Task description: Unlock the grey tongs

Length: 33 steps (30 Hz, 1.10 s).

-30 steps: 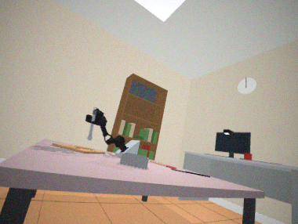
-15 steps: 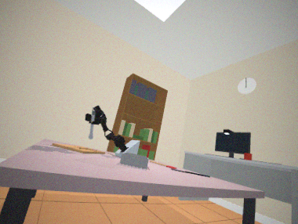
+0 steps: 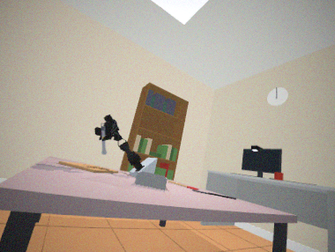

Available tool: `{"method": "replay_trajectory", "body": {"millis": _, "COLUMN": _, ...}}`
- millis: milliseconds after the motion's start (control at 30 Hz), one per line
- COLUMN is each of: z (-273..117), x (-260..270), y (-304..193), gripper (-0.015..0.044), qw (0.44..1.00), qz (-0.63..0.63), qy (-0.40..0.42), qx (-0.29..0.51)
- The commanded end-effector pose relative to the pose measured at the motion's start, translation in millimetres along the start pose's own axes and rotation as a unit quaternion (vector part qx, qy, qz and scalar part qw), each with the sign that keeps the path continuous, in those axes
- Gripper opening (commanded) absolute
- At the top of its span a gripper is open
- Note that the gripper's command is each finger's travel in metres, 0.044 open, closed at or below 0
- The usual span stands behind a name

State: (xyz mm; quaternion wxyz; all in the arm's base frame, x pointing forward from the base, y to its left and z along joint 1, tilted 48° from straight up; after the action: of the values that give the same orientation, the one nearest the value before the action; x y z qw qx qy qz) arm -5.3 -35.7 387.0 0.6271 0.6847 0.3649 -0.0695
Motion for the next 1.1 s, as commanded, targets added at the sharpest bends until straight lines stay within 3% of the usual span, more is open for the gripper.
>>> {"method": "replay_trajectory", "body": {"millis": 0, "z": 3.0, "x": 0.2, "y": 7.1, "gripper": -0.0150, "qw": 1.000, "qz": 0.006, "qy": 0.000, "qx": 0.026}}
{"method": "replay_trajectory", "body": {"millis": 1067, "z": 47.9, "x": -1.8, "y": 43.5, "gripper": -0.0150, "qw": 0.951, "qz": 0.074, "qy": -0.053, "qx": 0.296}}
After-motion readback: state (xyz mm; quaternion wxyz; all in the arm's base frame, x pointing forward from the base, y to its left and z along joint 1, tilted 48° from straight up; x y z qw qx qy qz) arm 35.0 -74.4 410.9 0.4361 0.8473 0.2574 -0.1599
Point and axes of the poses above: the point midway between the two fingers, 35 mm back from their tips, its own z axis out along the fingers, its own x axis across the jaws, y = z × x, the point moved 10 cm from there along -z, back along the fingers, and after that the axes turned 10 degrees about z, right-handed, at the moved point
